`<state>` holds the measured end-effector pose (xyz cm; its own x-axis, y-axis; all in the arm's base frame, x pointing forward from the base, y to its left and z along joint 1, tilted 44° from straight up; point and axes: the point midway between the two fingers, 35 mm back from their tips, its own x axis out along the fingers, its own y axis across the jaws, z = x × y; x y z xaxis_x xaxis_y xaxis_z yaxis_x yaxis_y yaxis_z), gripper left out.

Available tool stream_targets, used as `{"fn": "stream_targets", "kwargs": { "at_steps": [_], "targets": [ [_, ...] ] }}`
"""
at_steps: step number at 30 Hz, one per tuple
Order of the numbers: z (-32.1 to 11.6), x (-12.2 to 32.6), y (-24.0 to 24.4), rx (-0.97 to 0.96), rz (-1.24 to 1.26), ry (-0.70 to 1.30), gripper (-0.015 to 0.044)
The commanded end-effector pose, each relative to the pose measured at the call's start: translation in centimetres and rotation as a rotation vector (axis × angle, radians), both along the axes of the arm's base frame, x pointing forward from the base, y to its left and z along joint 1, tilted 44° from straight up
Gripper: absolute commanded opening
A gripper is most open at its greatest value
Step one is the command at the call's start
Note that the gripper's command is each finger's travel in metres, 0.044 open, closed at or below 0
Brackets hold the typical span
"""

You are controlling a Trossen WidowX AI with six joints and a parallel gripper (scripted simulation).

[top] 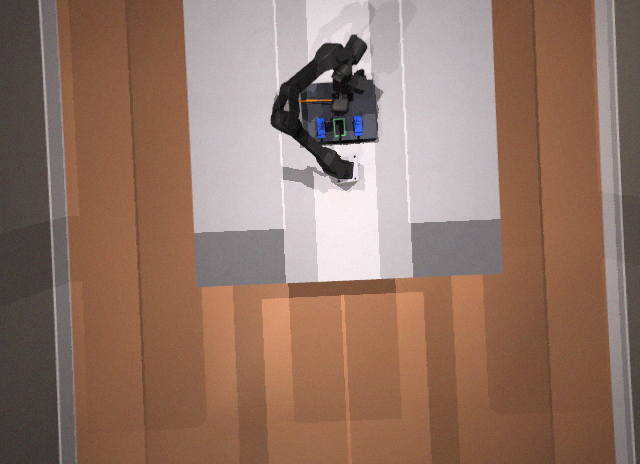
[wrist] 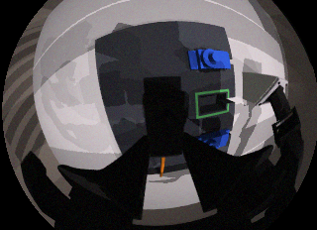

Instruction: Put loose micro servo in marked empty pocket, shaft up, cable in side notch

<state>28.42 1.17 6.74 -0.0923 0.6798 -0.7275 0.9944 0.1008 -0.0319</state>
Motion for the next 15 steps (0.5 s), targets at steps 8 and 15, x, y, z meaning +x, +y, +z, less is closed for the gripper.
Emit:
{"fn": "stream_targets", "kwargs": {
  "at_steps": [8, 15],
  "targets": [
    [0.07, -0.01, -0.03, 0.037, 0.267, -0.254, 0.0000],
    [0.07, -0.01, -0.03, 0.059, 0.444, -0.420, 0.0000]
  ]
}}
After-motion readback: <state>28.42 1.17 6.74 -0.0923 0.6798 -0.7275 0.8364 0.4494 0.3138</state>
